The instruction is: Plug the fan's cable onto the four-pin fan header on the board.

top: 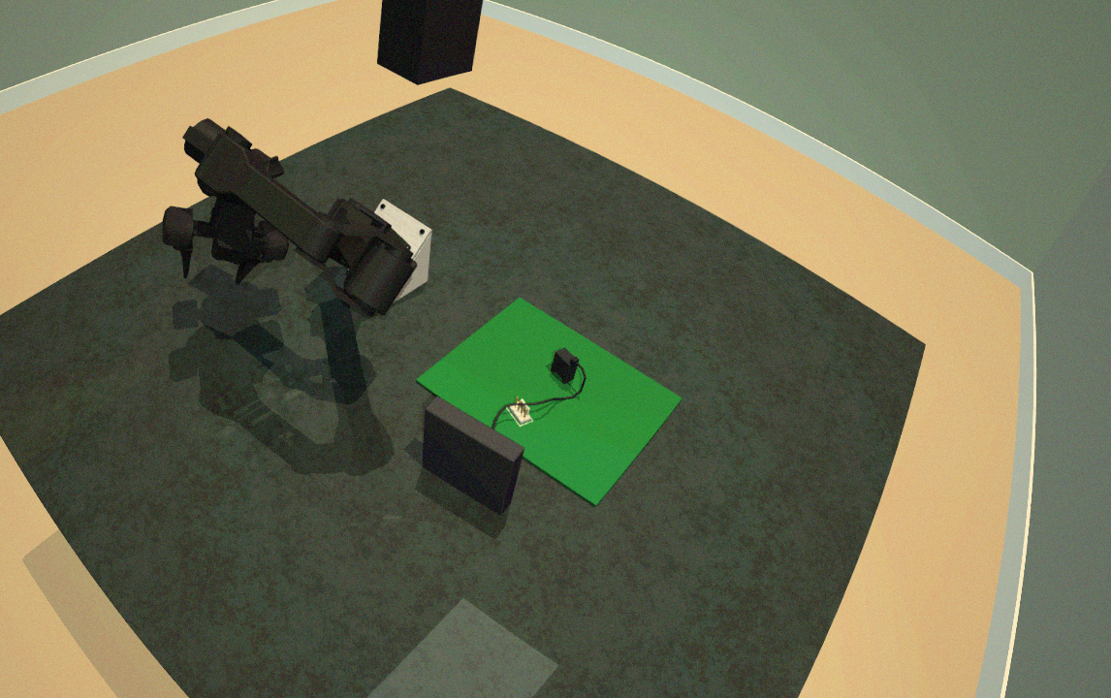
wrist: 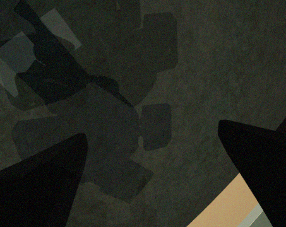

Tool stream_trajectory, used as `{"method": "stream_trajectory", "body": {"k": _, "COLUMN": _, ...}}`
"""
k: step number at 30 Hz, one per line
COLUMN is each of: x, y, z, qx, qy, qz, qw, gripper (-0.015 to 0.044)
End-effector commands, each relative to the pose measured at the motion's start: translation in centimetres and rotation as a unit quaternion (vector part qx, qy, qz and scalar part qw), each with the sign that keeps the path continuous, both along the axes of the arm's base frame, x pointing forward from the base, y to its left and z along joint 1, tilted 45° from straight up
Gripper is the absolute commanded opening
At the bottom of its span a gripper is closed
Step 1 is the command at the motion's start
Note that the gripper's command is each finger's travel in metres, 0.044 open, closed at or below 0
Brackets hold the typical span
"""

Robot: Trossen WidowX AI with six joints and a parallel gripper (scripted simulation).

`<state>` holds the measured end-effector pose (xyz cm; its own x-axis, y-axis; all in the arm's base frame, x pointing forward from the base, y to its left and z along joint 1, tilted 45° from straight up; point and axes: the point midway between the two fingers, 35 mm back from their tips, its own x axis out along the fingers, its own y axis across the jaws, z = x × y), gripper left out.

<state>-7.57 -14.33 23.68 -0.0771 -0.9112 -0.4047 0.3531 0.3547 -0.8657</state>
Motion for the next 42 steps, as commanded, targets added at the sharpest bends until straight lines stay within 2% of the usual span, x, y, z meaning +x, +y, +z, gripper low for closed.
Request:
{"method": "stream_trajectory", "body": {"k": 1, "x": 0.0, "y": 0.0, "z": 0.0, "qx": 0.000, "qy": 0.000, "qz": 0.000, "qw": 1.000, "gripper": 0.0426}}
{"method": "stream_trajectory", "body": {"k": 2, "x": 0.0, "y": 0.0, "z": 0.0, "qx": 0.000, "qy": 0.000, "qz": 0.000, "qw": 1.000, "gripper": 0.0440}}
{"method": "stream_trajectory", "body": {"k": 12, "x": 1.5, "y": -1.3, "z": 0.2, "qx": 0.032, "qy": -0.054, "qz": 0.061, "qw": 0.996, "gripper": 0.0440}}
{"method": "stream_trajectory", "body": {"k": 26, "x": 5.9, "y": -4.5, "z": 0.8, "qx": 0.129, "qy": -0.140, "qz": 0.178, "qw": 0.965, "gripper": 0.0440}}
{"method": "stream_trajectory", "body": {"k": 42, "x": 13.7, "y": -7.2, "z": 1.5, "qx": 0.245, "qy": -0.179, "qz": 0.272, "qw": 0.913, "gripper": 0.0440}}
